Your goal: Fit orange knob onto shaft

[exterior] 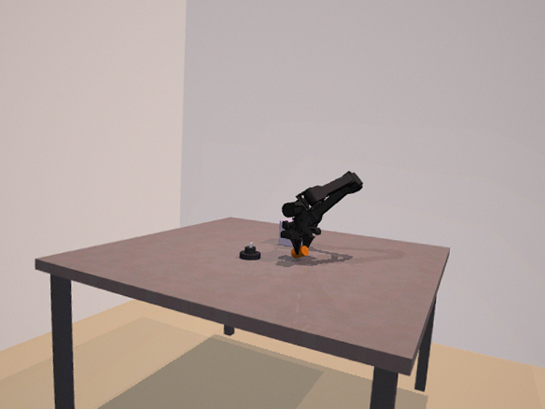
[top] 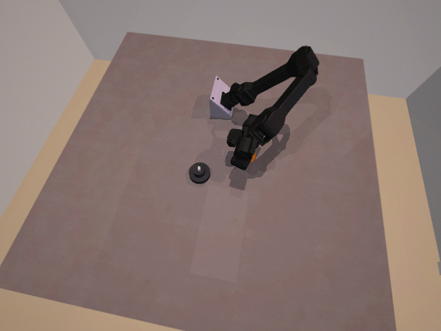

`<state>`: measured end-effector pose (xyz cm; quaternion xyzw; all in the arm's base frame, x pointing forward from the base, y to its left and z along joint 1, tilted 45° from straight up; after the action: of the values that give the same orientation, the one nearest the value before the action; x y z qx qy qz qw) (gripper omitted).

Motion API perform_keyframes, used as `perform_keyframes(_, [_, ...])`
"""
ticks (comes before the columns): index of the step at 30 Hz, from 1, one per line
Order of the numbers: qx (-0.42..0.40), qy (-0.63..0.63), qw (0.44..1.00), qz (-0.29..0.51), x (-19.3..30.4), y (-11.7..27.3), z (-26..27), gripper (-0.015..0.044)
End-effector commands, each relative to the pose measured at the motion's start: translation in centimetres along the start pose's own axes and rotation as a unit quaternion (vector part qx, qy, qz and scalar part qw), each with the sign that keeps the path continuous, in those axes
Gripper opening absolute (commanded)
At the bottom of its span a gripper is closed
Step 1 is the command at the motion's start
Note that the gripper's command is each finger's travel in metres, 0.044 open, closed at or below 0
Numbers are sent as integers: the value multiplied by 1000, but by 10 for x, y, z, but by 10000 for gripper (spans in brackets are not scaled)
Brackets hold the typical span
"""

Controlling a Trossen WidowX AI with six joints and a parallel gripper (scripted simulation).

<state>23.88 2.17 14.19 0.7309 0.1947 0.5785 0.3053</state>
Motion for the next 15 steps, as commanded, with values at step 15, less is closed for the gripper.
perform_keyframes(15, [-15, -1, 988, 154, -41, 2, -4, 179])
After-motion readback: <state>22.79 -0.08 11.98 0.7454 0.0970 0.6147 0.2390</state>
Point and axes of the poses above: the point midway between the two fingers, 35 mm back from their tips, its own y axis back along the fingers, its own z axis across the jaws, x = y × z, the point moved 7 cm from there along y, back along the fingers, and after that the axes turned 5 degrees about y, right-handed, at the moved point
